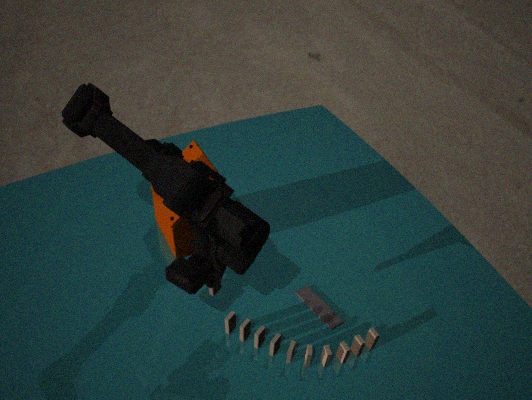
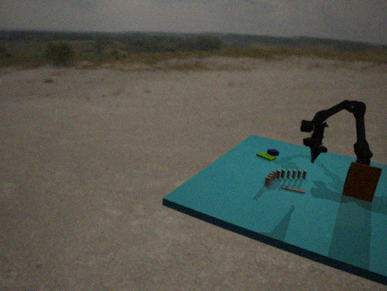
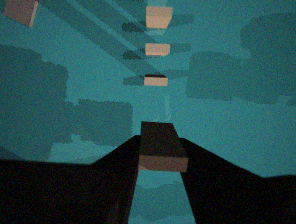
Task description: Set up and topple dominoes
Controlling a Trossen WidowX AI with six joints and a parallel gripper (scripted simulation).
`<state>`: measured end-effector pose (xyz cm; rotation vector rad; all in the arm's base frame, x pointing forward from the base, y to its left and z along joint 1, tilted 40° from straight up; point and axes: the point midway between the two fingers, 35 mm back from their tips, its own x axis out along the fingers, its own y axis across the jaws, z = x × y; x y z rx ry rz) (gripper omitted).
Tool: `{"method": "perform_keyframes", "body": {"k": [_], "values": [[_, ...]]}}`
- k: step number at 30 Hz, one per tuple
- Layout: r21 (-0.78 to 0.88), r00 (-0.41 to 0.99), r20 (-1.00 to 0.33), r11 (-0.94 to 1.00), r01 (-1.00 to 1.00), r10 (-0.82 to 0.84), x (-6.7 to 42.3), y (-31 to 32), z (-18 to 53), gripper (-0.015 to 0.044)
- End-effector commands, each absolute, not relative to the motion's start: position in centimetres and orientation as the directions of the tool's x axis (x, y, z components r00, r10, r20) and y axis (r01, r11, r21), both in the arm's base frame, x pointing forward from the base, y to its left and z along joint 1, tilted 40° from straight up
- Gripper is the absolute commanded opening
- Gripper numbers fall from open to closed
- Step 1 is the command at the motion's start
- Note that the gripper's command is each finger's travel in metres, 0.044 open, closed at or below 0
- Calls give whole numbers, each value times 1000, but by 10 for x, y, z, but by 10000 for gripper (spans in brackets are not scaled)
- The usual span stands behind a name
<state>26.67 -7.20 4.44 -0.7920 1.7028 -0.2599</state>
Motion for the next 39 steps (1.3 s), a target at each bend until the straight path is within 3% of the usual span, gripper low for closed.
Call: {"method": "perform_keyframes", "body": {"k": [1,17,29,39], "values": [[-555,-97,-773,743,-372,-627,264,-82,30,107],[-564,-78,-765,724,-397,-639,254,-135,-29,107],[-565,-77,-764,723,-398,-640,253,-137,-31,107],[-565,-77,-764,723,-398,-640,253,-137,-31,370]]}}
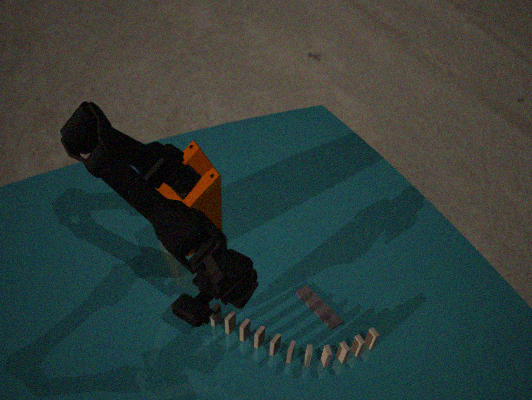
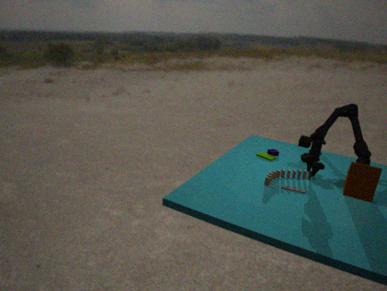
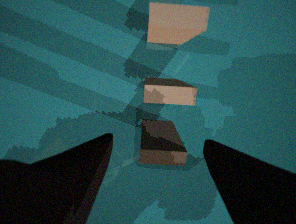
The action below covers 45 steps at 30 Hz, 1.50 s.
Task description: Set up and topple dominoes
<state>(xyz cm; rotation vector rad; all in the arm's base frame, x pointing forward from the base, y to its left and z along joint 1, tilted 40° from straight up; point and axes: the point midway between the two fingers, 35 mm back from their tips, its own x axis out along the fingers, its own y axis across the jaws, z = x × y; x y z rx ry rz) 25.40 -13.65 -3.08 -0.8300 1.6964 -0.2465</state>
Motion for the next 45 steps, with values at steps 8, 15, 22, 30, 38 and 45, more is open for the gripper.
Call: {"method": "perform_keyframes", "body": {"k": [8,15,22,30,38,45], "values": [[-561,-75,-769,726,-397,-635,260,-122,-16,440],[-560,-75,-771,730,-393,-632,266,-56,64,440],[-561,-75,-771,729,-393,-633,265,-52,69,440],[-621,-75,-770,718,315,-633,250,-77,51,230],[-321,-78,-766,275,906,-638,229,-102,32,20],[-311,-78,-766,261,914,-638,228,-102,32,0]]}}
